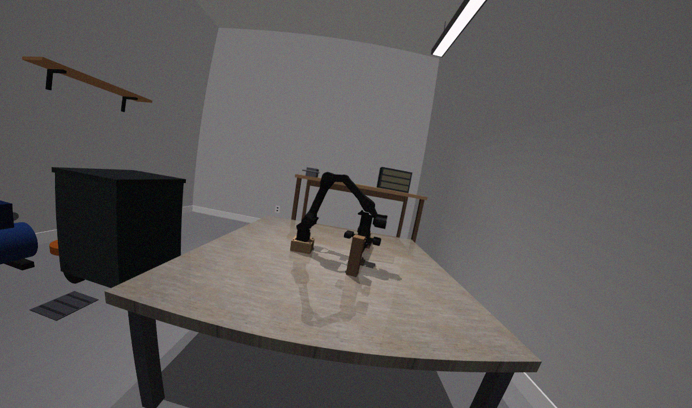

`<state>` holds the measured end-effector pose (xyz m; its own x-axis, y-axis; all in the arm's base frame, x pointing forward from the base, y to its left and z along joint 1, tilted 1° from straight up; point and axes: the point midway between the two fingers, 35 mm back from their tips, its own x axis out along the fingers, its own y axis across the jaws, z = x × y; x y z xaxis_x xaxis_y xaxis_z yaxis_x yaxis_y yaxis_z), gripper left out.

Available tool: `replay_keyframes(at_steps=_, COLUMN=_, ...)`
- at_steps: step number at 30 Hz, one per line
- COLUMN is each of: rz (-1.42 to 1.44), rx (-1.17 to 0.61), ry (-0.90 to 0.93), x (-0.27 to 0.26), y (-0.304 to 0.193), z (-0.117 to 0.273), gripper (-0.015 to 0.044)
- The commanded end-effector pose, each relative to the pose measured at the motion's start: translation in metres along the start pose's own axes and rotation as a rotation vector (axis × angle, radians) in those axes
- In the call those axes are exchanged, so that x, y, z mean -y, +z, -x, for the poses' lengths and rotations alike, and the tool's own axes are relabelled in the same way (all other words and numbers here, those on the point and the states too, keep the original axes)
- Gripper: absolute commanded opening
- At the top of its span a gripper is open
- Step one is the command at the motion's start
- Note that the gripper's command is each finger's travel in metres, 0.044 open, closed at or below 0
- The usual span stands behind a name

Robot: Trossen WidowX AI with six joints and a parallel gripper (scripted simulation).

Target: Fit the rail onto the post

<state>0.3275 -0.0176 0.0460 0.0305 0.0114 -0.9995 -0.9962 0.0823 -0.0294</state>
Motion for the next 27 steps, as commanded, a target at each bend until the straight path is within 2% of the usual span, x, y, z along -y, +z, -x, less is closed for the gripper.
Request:
replay_keyframes(at_steps=1, rz=-0.001, rx=-0.008, ry=-0.005, x=0.001, y=-0.0037, z=0.0035, gripper=0.0)
replay_keyframes(at_steps=27, rz=-0.001, rx=-0.008, ry=-0.005, x=0.001, y=-0.0037, z=0.0006, gripper=0.0)
